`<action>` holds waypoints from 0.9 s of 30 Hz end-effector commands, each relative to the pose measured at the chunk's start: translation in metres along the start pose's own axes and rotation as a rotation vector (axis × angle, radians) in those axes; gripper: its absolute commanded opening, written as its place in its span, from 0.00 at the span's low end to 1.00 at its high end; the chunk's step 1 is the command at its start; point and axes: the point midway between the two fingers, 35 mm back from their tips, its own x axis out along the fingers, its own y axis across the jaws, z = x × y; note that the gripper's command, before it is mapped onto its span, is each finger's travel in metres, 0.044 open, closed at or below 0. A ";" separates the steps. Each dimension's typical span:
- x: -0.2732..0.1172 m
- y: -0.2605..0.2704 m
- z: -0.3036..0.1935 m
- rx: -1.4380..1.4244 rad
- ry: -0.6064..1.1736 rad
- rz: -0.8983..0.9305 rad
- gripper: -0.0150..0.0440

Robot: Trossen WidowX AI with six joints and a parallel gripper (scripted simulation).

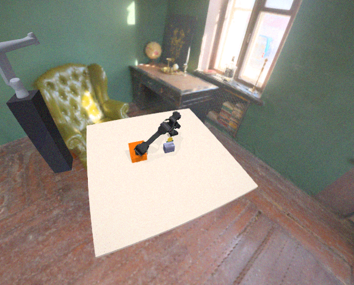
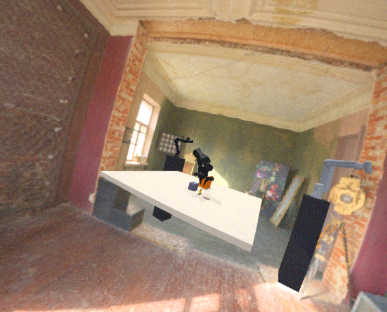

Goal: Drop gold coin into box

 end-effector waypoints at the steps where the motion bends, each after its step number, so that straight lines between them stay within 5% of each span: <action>1: 0.005 0.001 0.001 -0.004 -0.014 -0.002 0.53; 27: 0.050 0.002 0.003 -0.004 -0.014 -0.003 0.53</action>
